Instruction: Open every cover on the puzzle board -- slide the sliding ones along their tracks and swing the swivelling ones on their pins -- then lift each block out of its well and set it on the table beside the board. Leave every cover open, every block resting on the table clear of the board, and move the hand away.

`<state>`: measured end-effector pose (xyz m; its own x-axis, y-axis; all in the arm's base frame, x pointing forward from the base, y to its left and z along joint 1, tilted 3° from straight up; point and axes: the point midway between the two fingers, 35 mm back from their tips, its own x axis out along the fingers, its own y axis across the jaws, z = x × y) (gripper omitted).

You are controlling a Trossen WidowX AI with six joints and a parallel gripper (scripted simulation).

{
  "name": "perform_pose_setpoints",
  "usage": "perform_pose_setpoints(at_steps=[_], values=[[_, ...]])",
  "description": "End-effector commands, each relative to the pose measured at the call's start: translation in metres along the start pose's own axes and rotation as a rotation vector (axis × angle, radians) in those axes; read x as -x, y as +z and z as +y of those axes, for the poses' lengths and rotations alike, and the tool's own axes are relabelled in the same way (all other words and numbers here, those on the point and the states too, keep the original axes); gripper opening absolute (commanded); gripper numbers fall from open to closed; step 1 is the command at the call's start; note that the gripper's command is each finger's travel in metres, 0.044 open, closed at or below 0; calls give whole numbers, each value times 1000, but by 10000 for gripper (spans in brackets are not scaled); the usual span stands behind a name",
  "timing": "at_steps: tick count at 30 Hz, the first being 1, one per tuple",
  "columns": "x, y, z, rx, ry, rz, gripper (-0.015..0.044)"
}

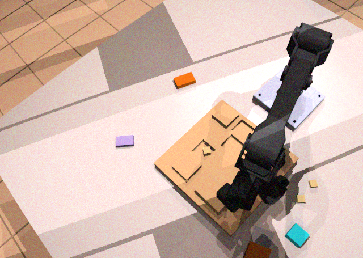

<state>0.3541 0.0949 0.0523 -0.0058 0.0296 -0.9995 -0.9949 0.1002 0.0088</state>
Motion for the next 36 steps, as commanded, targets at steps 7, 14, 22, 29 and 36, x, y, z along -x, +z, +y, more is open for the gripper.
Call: perform_pose_setpoints(at_steps=[7, 14, 22, 29, 36], values=[[-15, -1, 1, 252, 14, 4, 0], [-21, -1, 1, 252, 14, 4, 0], [-25, -1, 1, 252, 14, 4, 0], [-26, -5, -4, 252, 14, 5, 0], [-27, -12, -12, 252, 13, 6, 0]])
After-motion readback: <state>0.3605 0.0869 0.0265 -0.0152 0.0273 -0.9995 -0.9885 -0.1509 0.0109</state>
